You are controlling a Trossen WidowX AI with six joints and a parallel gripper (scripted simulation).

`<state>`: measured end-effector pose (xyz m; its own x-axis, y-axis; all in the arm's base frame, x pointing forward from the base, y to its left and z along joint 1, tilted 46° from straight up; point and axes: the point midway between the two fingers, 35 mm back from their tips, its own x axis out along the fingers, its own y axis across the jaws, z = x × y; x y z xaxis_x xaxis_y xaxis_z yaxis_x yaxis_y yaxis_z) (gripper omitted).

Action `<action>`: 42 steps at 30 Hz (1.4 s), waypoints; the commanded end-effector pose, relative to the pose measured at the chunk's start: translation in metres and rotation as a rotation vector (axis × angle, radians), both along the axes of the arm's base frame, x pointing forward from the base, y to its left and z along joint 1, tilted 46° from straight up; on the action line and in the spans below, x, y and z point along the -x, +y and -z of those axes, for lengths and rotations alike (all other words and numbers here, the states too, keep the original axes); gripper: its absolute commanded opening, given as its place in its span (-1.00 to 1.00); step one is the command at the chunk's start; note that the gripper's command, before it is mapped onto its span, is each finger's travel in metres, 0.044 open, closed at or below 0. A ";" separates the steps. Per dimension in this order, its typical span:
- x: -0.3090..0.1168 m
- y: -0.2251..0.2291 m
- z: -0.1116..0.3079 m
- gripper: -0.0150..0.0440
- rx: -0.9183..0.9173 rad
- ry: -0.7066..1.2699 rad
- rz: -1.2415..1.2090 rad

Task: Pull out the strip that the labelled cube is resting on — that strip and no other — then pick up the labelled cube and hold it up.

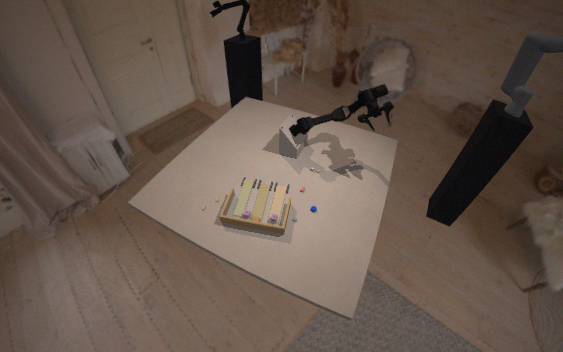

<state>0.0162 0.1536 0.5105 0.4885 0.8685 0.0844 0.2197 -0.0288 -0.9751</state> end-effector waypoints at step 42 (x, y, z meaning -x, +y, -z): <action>-0.331 -0.175 0.333 0.86 -1.355 1.717 0.422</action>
